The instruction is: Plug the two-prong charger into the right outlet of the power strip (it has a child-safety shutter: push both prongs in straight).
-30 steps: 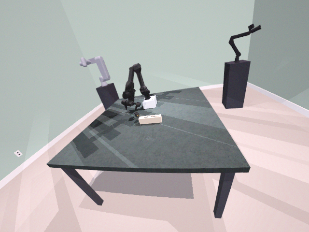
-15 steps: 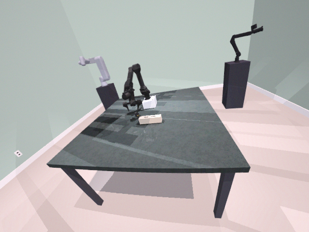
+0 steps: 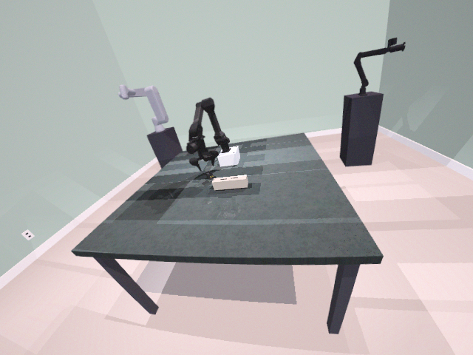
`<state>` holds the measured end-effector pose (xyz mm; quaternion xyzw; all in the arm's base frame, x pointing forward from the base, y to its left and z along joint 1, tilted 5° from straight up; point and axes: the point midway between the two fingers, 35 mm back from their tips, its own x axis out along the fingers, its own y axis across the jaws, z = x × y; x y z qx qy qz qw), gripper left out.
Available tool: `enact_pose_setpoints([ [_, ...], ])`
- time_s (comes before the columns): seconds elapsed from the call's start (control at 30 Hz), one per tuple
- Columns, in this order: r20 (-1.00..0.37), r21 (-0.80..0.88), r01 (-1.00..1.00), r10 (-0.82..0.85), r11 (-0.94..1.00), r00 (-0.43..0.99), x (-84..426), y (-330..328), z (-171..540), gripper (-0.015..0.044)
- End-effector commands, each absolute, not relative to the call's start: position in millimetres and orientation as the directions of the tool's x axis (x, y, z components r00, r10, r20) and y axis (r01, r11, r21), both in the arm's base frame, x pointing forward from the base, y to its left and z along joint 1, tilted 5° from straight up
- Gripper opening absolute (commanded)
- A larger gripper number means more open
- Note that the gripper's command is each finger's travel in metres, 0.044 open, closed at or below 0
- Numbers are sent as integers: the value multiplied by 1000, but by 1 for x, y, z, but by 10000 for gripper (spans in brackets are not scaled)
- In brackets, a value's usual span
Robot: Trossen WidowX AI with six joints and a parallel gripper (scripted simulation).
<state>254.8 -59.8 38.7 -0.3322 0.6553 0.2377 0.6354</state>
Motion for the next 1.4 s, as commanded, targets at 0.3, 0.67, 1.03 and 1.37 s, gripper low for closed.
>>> enact_pose_setpoints([
  [0.3,-992,-103,-749,-125,655,27,257,-60,25,440],
  [0.67,-992,-103,-749,-125,655,27,259,-61,10,440],
  [1.03,-992,-103,-749,-125,655,27,260,-62,-8,440],
  [1.37,-992,-103,-749,-126,655,27,260,-63,-23,440],
])
